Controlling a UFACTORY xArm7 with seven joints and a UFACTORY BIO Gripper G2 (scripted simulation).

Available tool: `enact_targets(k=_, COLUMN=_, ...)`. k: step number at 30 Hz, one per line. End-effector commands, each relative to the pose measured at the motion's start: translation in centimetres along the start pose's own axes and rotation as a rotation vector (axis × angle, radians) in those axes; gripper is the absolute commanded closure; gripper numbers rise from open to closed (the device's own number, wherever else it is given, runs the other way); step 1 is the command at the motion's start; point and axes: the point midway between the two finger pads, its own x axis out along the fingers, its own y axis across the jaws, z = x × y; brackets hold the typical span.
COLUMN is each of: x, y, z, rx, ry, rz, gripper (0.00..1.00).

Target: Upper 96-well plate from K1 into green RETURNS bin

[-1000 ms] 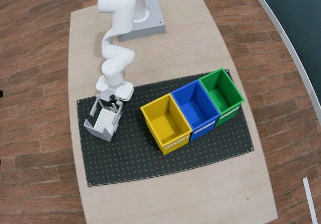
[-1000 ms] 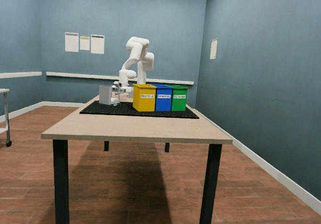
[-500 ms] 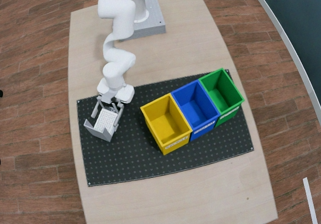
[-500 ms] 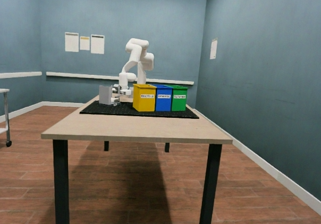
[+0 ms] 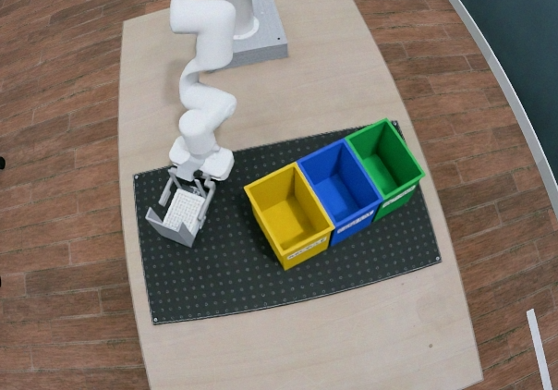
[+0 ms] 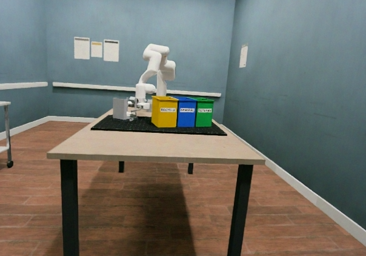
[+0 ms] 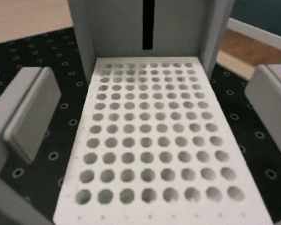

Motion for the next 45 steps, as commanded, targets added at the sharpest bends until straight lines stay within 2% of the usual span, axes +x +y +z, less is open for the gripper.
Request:
enact_targets(k=1, x=0.1, y=0.0, z=0.0, rx=0.0, ry=-0.002, rz=0.0, gripper=0.63)
enact_targets(k=28, x=0.1, y=0.0, z=-1.6, rx=0.0, ry=-0.002, rz=0.0, gripper=0.63)
enact_targets(k=45, x=0.1, y=0.0, z=-1.6, rx=0.0, ry=-0.002, rz=0.0, gripper=0.63)
